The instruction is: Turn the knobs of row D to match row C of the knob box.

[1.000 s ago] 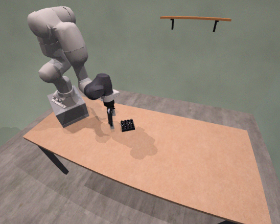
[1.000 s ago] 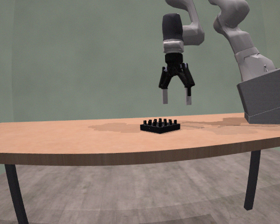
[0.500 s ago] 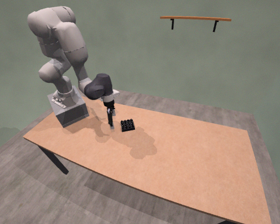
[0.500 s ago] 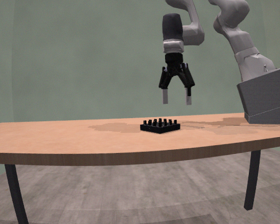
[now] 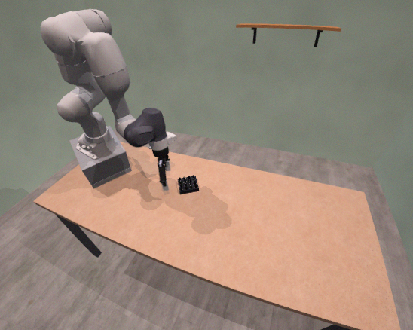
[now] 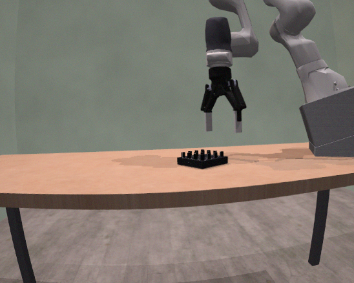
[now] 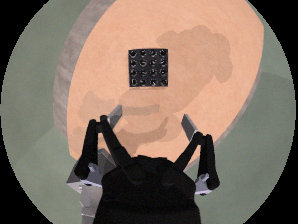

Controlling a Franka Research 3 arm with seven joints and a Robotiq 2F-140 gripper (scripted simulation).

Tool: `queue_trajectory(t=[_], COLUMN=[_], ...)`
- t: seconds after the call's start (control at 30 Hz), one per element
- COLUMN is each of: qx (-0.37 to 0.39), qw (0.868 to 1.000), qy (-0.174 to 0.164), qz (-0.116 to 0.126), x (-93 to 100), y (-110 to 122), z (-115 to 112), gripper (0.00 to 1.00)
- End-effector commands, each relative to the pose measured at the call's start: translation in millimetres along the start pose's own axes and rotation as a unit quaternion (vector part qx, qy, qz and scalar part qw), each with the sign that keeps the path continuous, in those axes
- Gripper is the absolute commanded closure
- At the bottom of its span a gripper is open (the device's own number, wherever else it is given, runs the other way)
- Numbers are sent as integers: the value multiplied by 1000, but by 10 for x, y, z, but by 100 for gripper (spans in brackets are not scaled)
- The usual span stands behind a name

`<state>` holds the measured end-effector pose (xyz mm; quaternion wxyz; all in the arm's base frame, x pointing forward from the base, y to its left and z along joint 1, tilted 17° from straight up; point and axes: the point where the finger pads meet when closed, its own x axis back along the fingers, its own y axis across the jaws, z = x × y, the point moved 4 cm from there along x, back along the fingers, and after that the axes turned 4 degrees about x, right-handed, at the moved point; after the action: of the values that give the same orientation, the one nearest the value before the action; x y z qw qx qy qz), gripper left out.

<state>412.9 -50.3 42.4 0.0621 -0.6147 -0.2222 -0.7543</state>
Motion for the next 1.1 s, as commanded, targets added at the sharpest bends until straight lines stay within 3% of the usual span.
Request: queue_trajectory(t=[0.0, 1.07], qx=[-2, -8], qw=[1000, 1000], qy=[1, 1], qz=[0, 0], x=[3, 4], y=[-4, -5], z=[1, 4], gripper=[0, 0])
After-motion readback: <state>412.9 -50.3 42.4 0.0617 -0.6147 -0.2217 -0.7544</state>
